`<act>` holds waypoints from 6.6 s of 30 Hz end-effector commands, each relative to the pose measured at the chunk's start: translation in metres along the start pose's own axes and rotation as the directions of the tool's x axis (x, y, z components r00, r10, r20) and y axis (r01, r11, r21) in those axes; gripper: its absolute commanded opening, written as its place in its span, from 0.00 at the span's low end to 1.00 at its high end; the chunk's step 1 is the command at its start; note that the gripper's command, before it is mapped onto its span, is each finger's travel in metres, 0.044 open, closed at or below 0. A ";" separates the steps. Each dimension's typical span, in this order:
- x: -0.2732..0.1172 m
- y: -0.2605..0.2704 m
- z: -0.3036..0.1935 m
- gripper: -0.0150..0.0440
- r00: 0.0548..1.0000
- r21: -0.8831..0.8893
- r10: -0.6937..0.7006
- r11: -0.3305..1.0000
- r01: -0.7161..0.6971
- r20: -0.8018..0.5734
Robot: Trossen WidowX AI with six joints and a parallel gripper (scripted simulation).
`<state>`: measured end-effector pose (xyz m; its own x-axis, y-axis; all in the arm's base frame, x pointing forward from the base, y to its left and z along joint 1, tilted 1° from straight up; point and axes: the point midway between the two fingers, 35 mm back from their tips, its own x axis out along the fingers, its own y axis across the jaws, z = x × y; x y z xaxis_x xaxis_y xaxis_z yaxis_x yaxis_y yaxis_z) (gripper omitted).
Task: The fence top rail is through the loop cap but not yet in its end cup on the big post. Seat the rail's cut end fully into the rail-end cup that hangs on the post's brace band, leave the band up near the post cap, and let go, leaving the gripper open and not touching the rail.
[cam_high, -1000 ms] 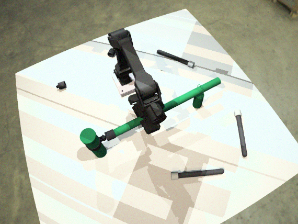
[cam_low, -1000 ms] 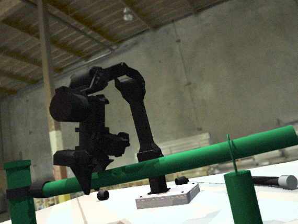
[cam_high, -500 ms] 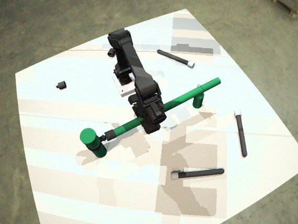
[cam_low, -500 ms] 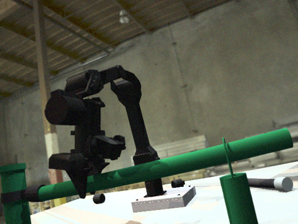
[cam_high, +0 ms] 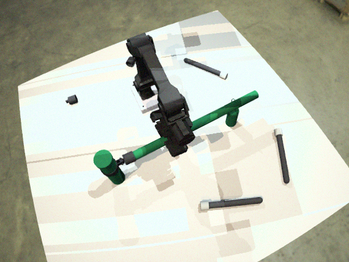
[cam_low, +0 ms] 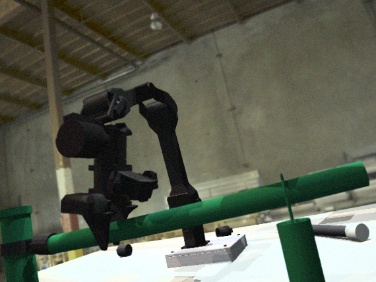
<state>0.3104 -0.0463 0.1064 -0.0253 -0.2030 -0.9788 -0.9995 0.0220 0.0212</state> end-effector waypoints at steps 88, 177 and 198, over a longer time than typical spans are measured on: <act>-0.003 0.000 -0.011 0.25 1.000 -0.001 0.006 1.000 -0.006 -0.007; -0.083 0.004 -0.004 1.00 1.000 -0.014 0.018 1.000 -0.018 0.003; -0.090 0.005 -0.004 1.00 1.000 -0.014 0.019 1.000 -0.019 0.004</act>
<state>0.3077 -0.0319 0.1953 -0.0426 -0.2013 -0.9786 -0.9991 0.0057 0.0423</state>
